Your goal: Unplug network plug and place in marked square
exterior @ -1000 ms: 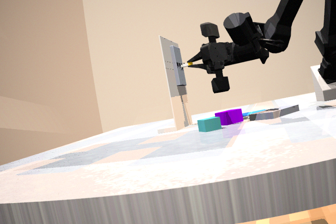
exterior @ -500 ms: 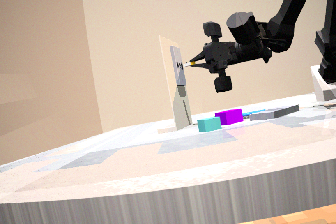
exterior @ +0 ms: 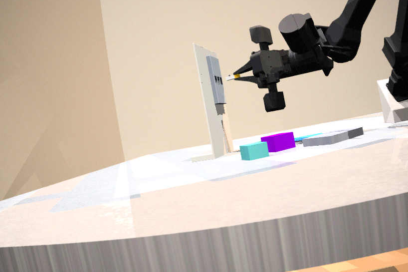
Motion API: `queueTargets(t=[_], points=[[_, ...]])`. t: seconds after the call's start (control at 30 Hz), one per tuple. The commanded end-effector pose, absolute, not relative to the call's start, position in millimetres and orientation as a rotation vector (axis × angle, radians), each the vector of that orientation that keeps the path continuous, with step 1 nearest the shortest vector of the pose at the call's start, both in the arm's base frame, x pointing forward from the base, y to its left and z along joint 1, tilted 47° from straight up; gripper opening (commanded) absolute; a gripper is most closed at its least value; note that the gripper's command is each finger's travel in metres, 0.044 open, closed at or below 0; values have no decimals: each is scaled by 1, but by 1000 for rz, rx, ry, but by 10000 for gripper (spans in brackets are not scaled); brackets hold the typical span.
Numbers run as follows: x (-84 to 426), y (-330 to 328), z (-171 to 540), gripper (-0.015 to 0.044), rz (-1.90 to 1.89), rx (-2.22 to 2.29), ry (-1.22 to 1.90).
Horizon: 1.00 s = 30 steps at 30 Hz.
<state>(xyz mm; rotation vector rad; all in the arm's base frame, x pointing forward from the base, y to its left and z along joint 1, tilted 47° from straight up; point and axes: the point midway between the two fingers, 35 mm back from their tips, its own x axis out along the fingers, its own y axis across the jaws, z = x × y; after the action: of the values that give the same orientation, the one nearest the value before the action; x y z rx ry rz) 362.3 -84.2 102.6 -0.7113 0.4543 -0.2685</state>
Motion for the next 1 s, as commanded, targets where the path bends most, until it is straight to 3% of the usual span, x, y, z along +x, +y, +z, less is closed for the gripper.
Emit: queueTargets(t=[0.0,0.97], points=[[359,-84,103,0,-272,-707,457],[346,-80,106,0,-272,-707,457]])
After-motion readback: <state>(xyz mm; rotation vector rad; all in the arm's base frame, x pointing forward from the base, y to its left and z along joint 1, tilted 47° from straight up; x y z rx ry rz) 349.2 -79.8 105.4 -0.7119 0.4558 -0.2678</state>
